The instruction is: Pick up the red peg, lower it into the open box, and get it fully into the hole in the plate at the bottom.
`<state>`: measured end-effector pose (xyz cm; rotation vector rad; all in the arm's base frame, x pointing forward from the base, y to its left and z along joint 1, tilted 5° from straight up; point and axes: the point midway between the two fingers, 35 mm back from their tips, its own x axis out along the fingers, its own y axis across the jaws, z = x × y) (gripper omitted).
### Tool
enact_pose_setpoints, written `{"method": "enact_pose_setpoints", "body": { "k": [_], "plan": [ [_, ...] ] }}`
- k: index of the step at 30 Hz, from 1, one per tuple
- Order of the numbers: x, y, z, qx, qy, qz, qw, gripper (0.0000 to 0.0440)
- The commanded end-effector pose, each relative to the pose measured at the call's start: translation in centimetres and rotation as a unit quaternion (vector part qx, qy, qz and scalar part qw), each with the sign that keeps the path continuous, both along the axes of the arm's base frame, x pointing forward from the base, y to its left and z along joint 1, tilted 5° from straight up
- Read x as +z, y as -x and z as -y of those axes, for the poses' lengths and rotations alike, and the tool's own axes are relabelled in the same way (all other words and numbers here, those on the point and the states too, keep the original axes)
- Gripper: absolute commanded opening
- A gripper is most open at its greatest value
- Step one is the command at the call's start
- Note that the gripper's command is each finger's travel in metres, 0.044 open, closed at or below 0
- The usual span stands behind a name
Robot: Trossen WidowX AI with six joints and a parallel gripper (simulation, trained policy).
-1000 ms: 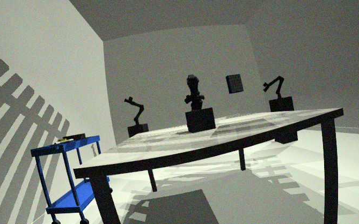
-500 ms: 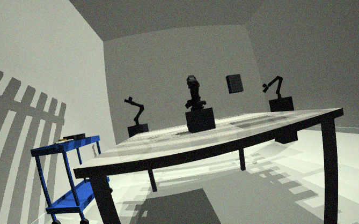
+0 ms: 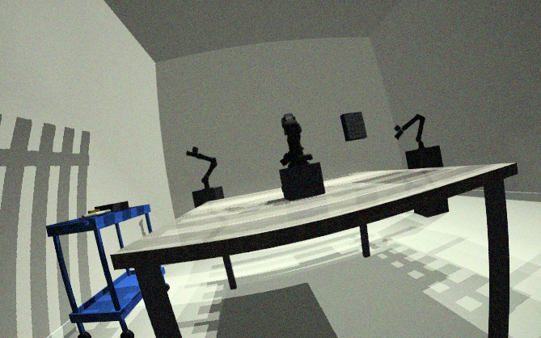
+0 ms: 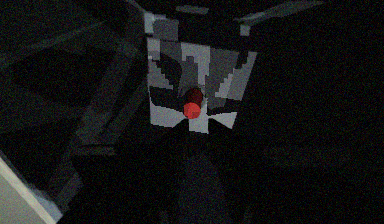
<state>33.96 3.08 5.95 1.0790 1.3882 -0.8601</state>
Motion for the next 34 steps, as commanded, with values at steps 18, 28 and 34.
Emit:
{"method": "enact_pose_setpoints", "body": {
  "k": [18, 28, 34],
  "plan": [
    [0.7, 1.2, -2.7, -0.01, -0.054, -0.043, 0.998, 0.0067],
    [1.1, 1.7, -3.4, -0.012, -0.053, -0.054, 0.997, 0.0093],
    [1.5, 2.1, -3.9, -0.014, -0.057, -0.065, 0.996, 0.0075]
  ]
}}
